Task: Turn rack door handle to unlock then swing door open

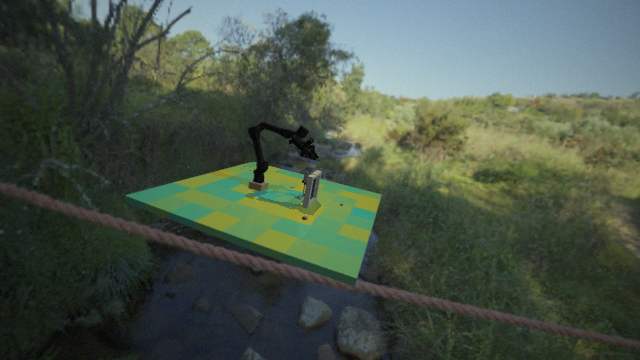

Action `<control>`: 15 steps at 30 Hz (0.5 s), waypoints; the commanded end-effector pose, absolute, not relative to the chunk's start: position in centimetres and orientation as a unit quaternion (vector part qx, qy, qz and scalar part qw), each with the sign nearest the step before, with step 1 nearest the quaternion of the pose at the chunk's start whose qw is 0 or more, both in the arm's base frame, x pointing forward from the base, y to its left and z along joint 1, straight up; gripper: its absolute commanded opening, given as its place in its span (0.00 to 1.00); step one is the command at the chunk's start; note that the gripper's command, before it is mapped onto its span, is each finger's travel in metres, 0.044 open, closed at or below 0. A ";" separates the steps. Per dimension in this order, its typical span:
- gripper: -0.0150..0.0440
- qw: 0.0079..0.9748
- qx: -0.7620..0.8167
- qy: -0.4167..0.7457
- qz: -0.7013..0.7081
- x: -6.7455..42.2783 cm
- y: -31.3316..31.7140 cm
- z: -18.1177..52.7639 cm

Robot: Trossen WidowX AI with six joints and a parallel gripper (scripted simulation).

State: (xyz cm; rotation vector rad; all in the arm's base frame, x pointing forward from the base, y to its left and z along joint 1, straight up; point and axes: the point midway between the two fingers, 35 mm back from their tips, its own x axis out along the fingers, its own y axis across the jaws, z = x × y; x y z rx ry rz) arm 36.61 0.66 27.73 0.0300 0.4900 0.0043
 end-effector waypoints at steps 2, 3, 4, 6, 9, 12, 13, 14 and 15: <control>0.76 0.954 0.018 0.298 0.000 37.0 0.7 27.0; 0.76 0.951 0.018 0.309 -0.001 37.1 0.7 26.8; 0.76 0.948 0.018 0.319 -0.001 37.1 0.8 26.6; 0.76 0.940 0.019 0.340 -0.002 37.2 0.8 26.2; 0.76 0.929 0.019 0.370 -0.003 37.2 0.8 25.7; 0.76 0.916 0.020 0.401 -0.004 37.1 0.9 25.2; 0.76 0.912 0.020 0.411 -0.004 37.1 0.9 25.0; 0.76 0.907 0.020 0.420 -0.005 37.0 0.9 24.9; 0.76 0.902 0.020 0.430 -0.005 37.0 0.9 24.7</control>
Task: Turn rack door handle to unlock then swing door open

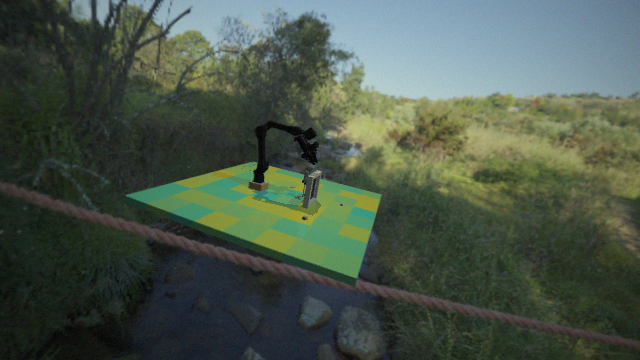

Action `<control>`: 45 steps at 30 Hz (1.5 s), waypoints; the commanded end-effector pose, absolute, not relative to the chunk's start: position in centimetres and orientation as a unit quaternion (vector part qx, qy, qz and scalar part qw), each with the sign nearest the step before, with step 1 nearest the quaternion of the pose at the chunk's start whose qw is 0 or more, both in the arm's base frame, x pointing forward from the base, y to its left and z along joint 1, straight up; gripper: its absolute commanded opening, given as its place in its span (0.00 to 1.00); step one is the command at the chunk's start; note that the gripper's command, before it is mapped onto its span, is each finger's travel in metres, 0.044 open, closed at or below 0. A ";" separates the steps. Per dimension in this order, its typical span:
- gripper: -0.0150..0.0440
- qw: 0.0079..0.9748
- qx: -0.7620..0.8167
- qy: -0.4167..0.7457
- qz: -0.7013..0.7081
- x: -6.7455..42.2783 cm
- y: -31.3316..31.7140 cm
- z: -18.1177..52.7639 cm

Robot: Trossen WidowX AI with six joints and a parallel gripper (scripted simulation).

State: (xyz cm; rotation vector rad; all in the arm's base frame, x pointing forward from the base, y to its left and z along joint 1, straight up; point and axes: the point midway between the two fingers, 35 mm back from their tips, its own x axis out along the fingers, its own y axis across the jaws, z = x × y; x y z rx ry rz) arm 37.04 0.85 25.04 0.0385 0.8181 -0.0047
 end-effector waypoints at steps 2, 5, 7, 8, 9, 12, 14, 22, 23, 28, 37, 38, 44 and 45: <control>0.76 0.893 0.021 0.450 -0.006 36.9 0.9 24.4; 0.76 0.877 0.021 0.479 -0.008 36.7 0.9 24.0; 0.76 0.867 0.021 0.498 -0.009 36.5 1.0 23.7; 0.76 0.861 0.021 0.508 -0.009 36.4 1.0 23.6; 0.76 0.856 0.021 0.517 -0.010 36.3 1.0 23.5; 0.76 0.838 0.021 0.545 -0.012 36.0 1.0 23.2; 0.76 0.826 0.021 0.563 -0.013 35.8 1.0 23.0; 0.76 0.773 0.020 0.633 -0.018 34.6 1.1 22.4; 0.76 0.766 0.020 0.642 -0.019 34.5 1.1 22.3; 0.76 0.735 0.019 0.677 -0.022 33.8 1.1 22.2; 0.76 0.733 0.019 0.680 -0.022 33.8 1.1 21.6; 0.76 0.732 0.019 0.680 -0.022 33.9 1.1 21.5; 0.76 0.730 0.019 0.683 -0.022 34.0 1.1 20.5; 0.76 0.730 0.019 0.683 -0.022 34.0 1.1 20.3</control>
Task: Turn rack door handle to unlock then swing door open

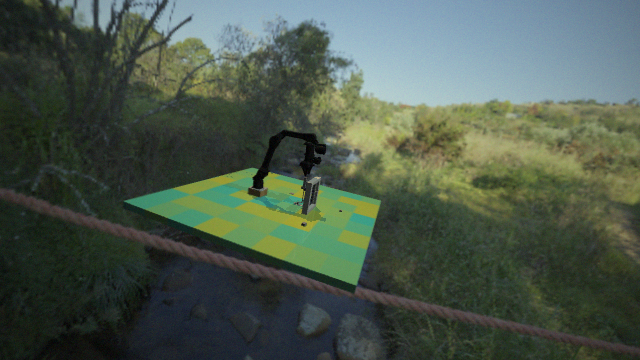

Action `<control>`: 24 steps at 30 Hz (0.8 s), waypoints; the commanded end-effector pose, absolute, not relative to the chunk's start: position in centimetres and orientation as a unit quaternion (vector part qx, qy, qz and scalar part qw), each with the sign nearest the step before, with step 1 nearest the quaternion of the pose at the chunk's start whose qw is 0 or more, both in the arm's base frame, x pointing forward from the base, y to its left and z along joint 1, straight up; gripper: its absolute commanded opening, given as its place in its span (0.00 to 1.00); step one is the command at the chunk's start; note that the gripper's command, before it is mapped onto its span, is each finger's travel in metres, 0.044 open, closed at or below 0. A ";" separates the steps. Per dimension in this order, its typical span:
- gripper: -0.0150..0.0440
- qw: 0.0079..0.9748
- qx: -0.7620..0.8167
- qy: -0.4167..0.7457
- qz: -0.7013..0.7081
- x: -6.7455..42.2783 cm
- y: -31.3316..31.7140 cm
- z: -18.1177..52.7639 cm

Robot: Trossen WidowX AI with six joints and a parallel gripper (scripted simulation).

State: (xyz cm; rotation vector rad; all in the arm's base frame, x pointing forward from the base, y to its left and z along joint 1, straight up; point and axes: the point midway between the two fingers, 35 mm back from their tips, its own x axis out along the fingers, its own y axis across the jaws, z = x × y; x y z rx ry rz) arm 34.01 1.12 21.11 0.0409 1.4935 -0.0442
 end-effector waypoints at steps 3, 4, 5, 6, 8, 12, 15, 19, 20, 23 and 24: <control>0.76 0.729 0.019 0.684 -0.022 34.1 1.1 19.9; 0.76 0.728 0.019 0.685 -0.022 34.1 1.1 19.7; 0.76 0.728 0.019 0.685 -0.022 34.1 1.1 19.5; 0.76 0.728 0.020 0.685 -0.022 34.1 1.1 19.4; 0.76 0.727 0.020 0.686 -0.022 34.1 1.1 19.0; 0.76 0.725 0.020 0.688 -0.022 34.2 1.1 18.4; 0.76 0.724 0.020 0.689 -0.021 34.2 1.1 17.9; 0.76 0.723 0.020 0.690 -0.021 34.2 1.1 17.3; 0.76 0.722 0.020 0.691 -0.021 34.2 1.1 17.1; 0.76 0.721 0.020 0.692 -0.021 34.2 1.1 16.6; 0.76 0.721 0.020 0.692 -0.021 34.2 1.1 16.4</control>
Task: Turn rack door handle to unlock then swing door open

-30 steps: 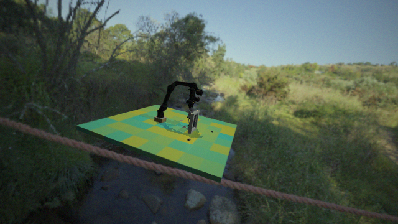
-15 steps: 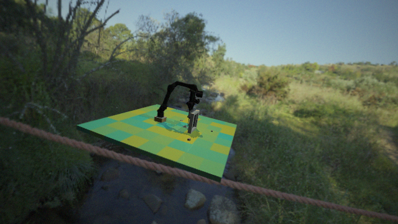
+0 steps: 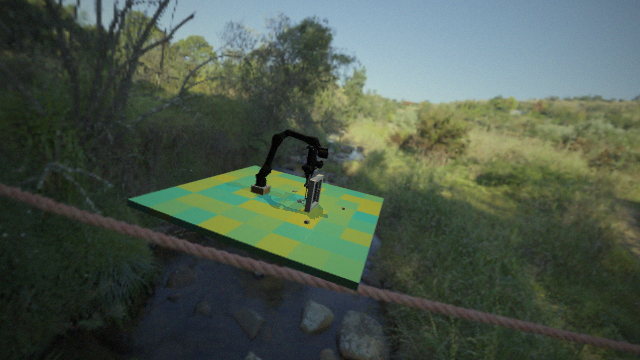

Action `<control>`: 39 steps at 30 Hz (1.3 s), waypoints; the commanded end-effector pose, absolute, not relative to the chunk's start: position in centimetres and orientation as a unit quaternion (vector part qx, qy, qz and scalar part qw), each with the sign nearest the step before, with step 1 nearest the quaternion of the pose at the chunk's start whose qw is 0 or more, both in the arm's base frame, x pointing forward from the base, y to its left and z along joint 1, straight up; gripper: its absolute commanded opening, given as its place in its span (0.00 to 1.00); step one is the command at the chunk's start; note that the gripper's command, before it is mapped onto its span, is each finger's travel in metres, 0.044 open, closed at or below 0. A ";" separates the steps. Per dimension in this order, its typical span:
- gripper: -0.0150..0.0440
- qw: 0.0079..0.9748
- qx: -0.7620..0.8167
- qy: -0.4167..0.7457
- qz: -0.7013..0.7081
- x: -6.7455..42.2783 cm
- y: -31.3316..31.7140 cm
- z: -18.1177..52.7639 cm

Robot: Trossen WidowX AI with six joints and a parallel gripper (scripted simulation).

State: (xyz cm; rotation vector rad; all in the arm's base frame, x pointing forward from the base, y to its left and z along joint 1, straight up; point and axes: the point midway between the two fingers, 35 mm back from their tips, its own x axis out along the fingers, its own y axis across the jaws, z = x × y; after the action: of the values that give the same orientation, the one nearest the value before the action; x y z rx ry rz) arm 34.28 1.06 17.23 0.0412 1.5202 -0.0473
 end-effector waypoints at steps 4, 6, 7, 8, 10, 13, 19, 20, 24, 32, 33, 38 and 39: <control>0.76 0.720 0.020 0.694 -0.021 34.1 1.1 15.8; 0.76 0.719 0.021 0.695 -0.021 34.1 1.1 15.4; 0.76 0.718 0.021 0.695 -0.021 34.1 1.1 15.3; 0.76 0.718 0.021 0.695 -0.021 34.1 1.1 15.2; 0.72 0.718 0.021 0.695 -0.021 34.1 1.1 15.2; 0.58 0.718 0.021 0.695 -0.021 34.1 1.1 15.2; 0.41 0.718 0.021 0.695 -0.021 34.1 1.1 15.2; 0.40 0.718 0.021 0.695 -0.021 34.1 1.1 15.2; 0.36 0.718 0.021 0.695 -0.021 34.1 1.1 15.2; 0.30 0.718 0.021 0.695 -0.021 34.1 1.1 15.2; 0.30 0.718 0.018 0.695 -0.018 34.1 1.1 15.2; 0.30 0.716 -0.059 0.693 0.056 34.1 1.1 15.2; 0.30 0.715 -0.076 0.692 0.073 34.1 1.1 15.2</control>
State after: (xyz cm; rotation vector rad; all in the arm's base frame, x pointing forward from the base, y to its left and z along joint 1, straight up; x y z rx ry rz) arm 34.17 1.08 15.35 -0.0658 1.5339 0.0602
